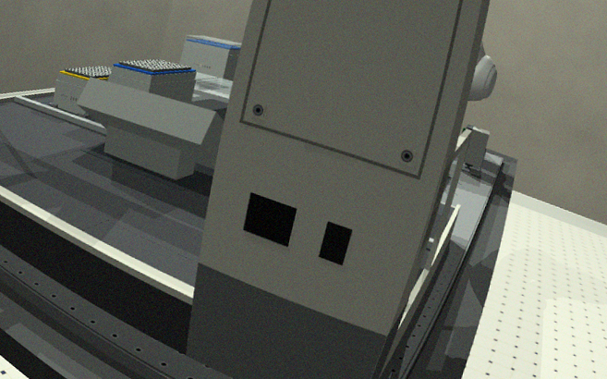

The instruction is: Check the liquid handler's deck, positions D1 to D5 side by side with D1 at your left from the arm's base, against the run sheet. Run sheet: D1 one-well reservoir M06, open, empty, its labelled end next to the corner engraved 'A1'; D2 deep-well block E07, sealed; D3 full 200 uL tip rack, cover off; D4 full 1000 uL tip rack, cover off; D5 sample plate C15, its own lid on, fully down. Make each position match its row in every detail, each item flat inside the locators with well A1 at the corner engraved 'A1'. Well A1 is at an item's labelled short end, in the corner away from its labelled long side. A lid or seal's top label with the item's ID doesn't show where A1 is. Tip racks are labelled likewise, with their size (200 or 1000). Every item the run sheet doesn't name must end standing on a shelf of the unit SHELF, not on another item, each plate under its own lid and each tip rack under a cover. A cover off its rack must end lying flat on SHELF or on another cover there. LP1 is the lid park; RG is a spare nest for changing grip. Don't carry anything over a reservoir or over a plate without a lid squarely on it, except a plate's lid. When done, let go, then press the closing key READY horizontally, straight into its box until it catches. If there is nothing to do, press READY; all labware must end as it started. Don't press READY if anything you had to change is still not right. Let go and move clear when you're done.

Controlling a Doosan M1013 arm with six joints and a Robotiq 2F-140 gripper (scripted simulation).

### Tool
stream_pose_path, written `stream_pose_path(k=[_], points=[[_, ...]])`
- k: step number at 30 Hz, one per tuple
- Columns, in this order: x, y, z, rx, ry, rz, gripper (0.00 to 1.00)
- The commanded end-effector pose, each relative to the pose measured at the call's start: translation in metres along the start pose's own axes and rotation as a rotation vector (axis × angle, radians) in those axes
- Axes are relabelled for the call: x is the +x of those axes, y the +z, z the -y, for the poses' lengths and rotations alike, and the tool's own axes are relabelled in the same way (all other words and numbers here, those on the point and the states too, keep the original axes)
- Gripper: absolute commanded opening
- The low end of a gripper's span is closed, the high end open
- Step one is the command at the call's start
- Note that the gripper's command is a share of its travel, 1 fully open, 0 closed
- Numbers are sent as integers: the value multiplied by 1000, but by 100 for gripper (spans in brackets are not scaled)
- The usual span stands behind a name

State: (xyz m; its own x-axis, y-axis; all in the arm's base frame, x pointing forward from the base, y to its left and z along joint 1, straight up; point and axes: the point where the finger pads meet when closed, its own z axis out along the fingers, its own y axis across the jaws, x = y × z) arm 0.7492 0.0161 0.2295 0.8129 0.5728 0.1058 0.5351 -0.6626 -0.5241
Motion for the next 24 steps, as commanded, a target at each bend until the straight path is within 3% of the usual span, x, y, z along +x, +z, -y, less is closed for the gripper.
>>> stream_pose_path(k=[1, 8, 10, 20, 24], points=[[7, -9, -9, -36, 41, -5, 79], [23, -29, -32, -127, 147, -18, 79], [23, -29, -32, -127, 147, -18, 79], [47, -58, -64, -256, 299, -36, 79], [47, -58, -64, -308, 360, -44, 79]])
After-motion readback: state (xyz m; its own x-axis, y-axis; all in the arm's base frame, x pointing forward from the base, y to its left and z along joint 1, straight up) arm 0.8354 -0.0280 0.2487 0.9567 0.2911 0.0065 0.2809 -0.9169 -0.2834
